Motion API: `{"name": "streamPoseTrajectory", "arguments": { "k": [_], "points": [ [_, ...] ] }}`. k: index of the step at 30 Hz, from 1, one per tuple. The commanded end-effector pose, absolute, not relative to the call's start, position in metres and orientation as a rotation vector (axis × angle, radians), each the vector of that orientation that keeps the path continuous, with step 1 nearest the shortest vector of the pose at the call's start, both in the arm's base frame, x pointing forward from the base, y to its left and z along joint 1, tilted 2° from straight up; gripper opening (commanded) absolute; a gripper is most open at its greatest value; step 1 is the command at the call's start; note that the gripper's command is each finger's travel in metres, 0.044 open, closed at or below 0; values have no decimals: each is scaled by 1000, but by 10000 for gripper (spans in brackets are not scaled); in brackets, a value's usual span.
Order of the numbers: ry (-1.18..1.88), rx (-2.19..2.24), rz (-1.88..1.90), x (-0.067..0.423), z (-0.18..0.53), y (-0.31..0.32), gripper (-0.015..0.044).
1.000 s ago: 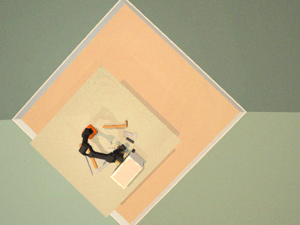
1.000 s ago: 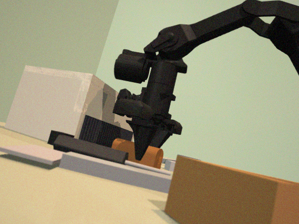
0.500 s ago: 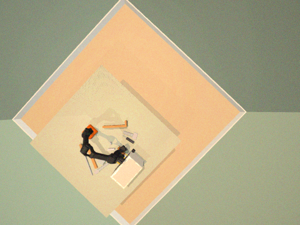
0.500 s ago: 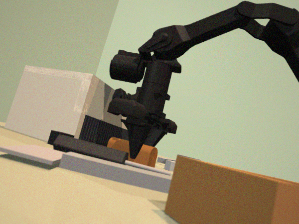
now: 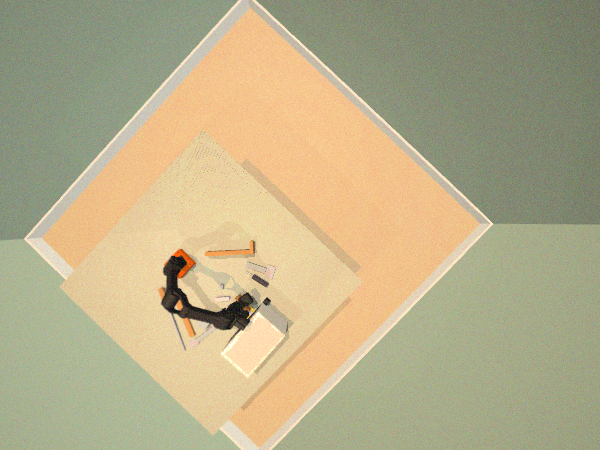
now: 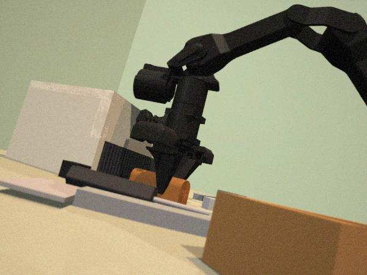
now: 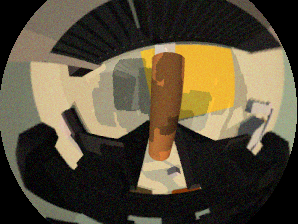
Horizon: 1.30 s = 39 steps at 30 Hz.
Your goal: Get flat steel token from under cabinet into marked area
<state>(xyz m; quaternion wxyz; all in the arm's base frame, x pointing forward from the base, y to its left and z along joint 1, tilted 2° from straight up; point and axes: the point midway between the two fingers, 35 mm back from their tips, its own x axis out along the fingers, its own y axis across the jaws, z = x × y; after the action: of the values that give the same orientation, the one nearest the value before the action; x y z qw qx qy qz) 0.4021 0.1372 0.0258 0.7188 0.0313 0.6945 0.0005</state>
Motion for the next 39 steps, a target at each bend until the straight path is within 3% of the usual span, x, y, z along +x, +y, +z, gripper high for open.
{"name": "streamPoseTrajectory", "arguments": {
  "k": [1, 39],
  "points": [
    [1537, 70, -6, 402, 24, 128, 0],
    [1540, 70, -6, 378, 23, 126, 0]
  ]
}}
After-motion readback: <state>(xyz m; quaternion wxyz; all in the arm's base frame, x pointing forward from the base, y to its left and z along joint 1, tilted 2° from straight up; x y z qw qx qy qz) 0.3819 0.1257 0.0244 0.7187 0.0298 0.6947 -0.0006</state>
